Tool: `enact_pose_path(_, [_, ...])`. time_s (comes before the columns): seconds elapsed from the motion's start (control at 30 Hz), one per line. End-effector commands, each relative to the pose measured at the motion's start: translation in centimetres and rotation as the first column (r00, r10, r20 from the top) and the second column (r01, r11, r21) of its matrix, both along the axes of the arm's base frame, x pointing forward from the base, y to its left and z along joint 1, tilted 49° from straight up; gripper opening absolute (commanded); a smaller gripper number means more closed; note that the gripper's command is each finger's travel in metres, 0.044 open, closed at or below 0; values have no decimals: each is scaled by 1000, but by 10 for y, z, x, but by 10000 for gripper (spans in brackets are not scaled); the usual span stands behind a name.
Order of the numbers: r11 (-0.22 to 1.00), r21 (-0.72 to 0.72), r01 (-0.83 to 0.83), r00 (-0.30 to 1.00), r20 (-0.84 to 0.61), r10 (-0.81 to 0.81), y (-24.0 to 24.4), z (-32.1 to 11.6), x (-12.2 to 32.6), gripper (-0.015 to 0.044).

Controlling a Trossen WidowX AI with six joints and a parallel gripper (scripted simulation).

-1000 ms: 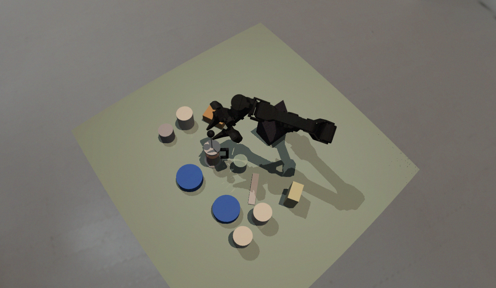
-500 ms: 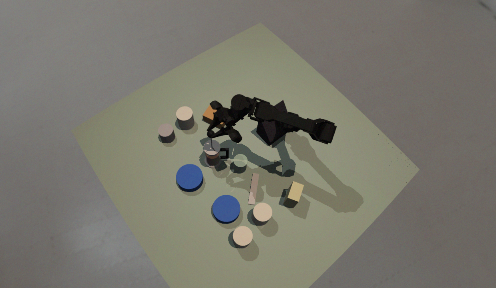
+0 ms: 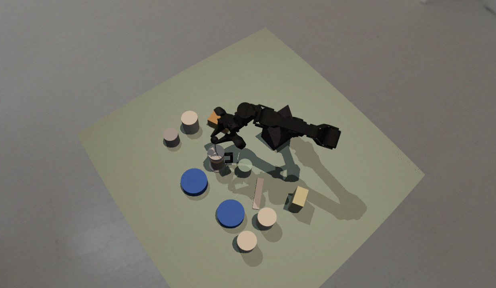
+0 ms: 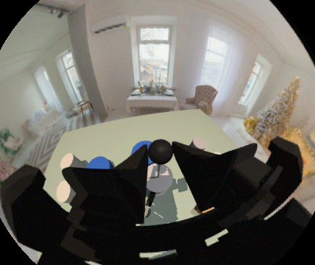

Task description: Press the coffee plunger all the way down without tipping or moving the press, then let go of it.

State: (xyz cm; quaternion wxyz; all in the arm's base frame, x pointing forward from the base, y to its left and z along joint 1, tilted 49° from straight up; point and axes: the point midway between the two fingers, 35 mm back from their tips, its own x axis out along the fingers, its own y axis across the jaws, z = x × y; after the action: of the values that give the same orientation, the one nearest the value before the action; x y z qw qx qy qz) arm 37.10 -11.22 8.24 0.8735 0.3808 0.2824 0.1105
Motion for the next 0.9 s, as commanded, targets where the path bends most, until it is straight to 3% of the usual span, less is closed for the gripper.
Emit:
enact_pose_path(0.0, [1000,15,-16,999,-36,16,14,-18,-2,125])
enact_pose_path(0.87, [1000,16,-15,999,-36,16,46,-47,-3,125])
